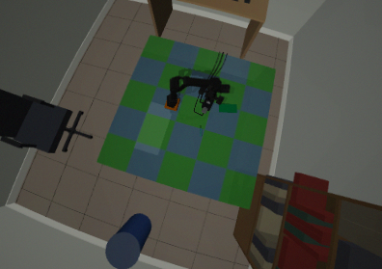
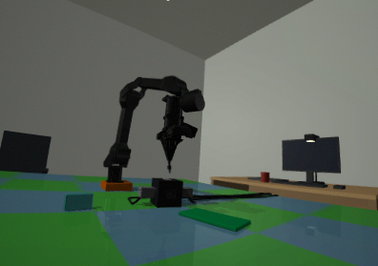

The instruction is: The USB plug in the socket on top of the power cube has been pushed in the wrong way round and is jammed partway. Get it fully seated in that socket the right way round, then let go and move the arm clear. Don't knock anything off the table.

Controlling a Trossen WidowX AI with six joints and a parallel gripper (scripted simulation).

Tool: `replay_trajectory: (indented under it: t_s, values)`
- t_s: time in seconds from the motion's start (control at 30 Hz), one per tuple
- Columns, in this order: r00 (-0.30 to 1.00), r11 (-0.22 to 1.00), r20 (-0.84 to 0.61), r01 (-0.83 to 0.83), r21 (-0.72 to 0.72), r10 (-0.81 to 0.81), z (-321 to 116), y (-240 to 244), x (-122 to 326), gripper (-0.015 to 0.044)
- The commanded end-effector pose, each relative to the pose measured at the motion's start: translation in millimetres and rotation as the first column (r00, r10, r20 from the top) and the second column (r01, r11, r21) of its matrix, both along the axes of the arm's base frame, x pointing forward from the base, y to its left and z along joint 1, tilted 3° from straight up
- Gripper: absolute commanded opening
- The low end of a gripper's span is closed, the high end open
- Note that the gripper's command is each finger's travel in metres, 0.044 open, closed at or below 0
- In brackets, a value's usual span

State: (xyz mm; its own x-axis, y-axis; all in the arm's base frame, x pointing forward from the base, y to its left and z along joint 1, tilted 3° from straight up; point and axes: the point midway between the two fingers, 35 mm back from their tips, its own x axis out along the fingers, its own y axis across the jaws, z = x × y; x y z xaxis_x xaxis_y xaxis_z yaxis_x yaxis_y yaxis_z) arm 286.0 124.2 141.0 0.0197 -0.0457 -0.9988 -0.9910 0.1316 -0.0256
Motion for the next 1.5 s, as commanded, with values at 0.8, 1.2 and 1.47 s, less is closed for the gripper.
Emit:
replay_trajectory:
  t_s: [0.8,1.2,1.47]
  values:
    - [1.0,1.0,0.0,-0.021,-0.006,0.021,-3.4,-1.3,0.7,0.0]
    - [1.0,1.0,-0.001,-0.028,-0.009,0.028,-4.9,-1.9,0.7,0.0]
    - [0.999,0.999,-0.001,-0.033,-0.011,0.033,-5.8,-2.2,0.8,0.0]
